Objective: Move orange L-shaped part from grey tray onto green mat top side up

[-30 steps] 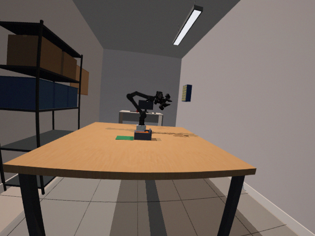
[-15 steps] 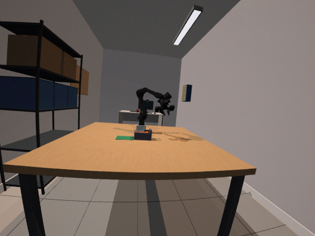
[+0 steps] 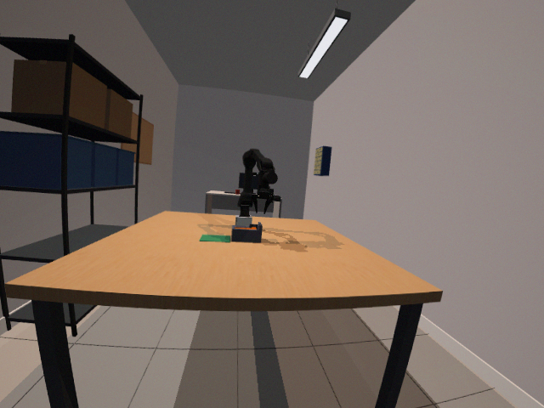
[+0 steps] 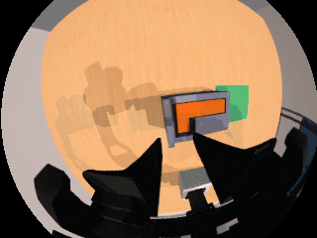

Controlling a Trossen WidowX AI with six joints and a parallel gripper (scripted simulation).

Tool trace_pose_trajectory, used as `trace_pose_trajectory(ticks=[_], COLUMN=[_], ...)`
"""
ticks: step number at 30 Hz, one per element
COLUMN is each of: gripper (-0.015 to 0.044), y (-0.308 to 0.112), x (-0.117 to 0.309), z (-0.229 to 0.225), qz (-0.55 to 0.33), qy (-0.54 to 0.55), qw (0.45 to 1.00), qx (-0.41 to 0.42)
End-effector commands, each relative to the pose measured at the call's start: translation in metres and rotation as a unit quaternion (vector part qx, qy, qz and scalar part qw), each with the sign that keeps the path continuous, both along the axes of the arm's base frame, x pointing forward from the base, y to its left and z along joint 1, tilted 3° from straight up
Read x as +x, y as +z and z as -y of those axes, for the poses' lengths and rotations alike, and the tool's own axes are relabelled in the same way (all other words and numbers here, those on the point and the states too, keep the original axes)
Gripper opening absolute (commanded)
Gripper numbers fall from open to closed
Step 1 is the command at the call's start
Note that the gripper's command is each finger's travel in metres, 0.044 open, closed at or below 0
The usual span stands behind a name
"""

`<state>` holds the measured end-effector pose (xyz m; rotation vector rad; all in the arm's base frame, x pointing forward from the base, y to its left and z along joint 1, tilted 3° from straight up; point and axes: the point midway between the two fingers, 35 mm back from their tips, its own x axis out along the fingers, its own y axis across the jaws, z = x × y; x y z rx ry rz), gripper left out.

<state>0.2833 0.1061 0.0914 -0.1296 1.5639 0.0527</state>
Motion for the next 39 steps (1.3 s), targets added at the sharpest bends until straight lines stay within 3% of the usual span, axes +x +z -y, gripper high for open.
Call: trace_pose_trajectory(ticks=[1, 9, 39], gripper=[0.0180, 0.0180, 0.0180], y=[0.002, -0.069, -0.108], x=[0.000, -0.001, -0.002], z=[0.001, 0.003, 0.005], qz=[-0.015, -0.015, -0.015], qy=[0.005, 0.005, 0.005], qw=[1.000, 1.000, 1.000], qx=[0.009, 0.009, 0.009])
